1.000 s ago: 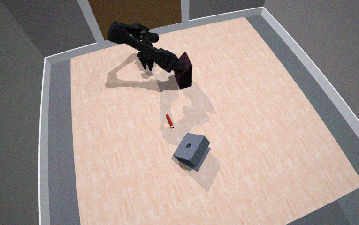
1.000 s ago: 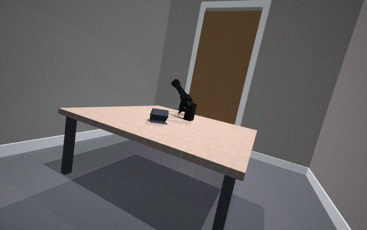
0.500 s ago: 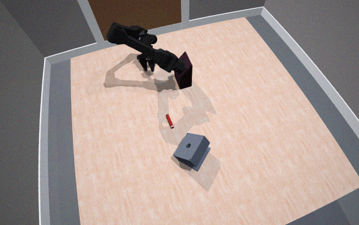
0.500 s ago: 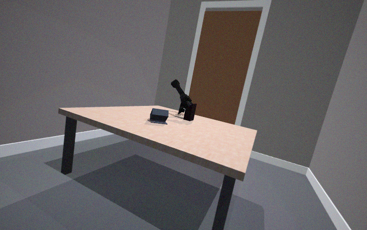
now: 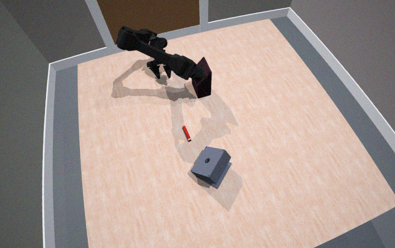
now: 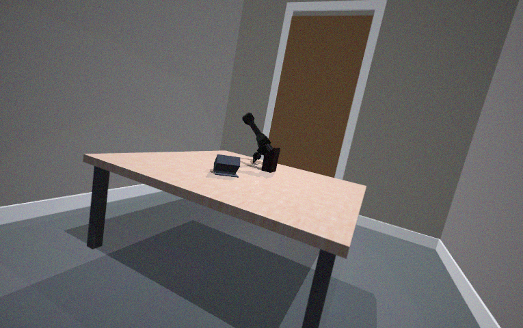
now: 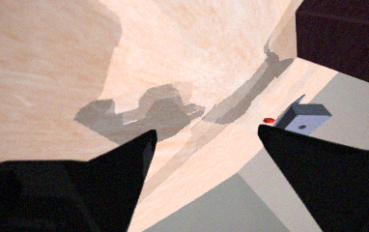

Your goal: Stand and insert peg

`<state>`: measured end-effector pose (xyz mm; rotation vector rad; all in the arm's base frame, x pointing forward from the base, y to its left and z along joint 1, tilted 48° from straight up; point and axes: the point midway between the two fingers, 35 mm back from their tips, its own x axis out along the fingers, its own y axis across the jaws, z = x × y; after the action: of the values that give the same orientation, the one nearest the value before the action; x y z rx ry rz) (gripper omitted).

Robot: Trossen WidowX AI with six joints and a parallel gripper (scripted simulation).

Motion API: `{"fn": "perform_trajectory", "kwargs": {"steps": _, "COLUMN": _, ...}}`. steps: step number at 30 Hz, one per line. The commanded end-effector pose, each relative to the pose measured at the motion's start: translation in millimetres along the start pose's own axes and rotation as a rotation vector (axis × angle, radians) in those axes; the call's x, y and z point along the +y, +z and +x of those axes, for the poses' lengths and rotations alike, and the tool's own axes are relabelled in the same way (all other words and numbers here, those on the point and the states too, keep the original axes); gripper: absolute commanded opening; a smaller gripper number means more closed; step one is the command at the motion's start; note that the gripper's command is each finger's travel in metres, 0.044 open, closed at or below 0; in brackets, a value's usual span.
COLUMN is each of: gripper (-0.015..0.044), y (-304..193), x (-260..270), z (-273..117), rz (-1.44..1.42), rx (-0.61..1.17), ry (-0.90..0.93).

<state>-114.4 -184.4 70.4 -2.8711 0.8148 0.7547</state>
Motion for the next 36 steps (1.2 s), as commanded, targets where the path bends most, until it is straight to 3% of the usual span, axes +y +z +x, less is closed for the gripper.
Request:
{"fn": "perform_trajectory", "kwargs": {"steps": 1, "gripper": 0.0440, "y": 0, "x": 4, "z": -2, "rz": -0.079, "rx": -0.041, "ry": -0.006}}
{"fn": "perform_trajectory", "kwargs": {"steps": 36, "gripper": 0.0440, "y": -12, "x": 33, "z": -6, "rz": -0.664, "rx": -0.319, "ry": -0.101}}
